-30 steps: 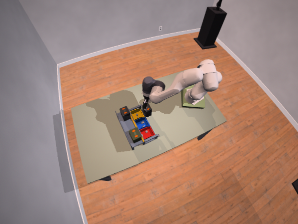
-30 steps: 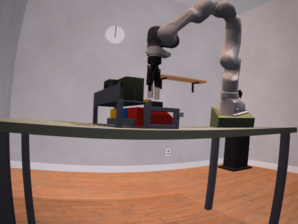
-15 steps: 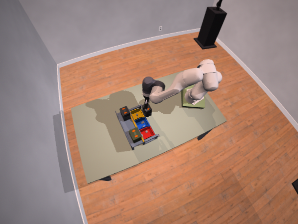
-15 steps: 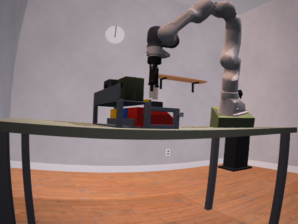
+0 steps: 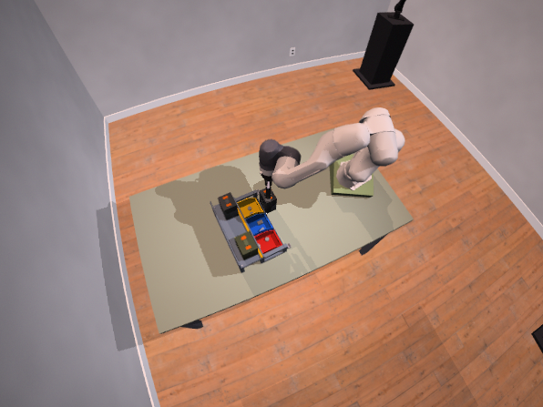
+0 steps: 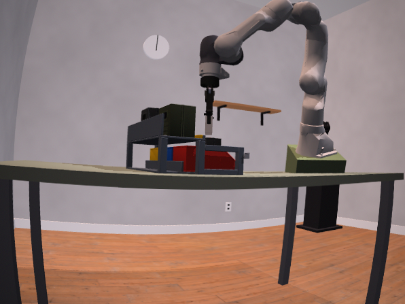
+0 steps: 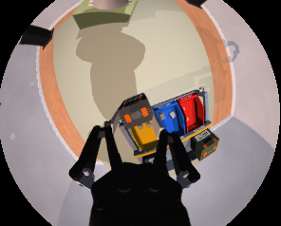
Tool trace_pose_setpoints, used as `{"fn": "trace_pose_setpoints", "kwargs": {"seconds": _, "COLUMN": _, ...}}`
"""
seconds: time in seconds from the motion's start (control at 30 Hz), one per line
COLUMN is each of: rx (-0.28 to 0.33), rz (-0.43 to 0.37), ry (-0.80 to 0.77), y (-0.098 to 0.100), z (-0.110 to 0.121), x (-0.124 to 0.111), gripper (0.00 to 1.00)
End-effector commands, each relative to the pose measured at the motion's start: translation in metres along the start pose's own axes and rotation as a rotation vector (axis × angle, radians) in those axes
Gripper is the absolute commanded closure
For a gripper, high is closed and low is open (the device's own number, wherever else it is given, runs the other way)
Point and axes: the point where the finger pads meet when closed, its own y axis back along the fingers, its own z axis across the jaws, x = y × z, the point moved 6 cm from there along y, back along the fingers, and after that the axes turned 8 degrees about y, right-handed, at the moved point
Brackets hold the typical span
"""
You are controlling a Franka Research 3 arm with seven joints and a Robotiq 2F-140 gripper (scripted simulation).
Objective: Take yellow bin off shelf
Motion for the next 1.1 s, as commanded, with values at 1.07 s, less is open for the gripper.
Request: {"fn": "trace_pose_setpoints", "kwargs": {"seconds": 1.07, "rx": -0.014, "rz": -0.013, "ry": 0.477, "y": -0.0007, "z": -0.0011, "x": 0.0001, "gripper": 0.43}}
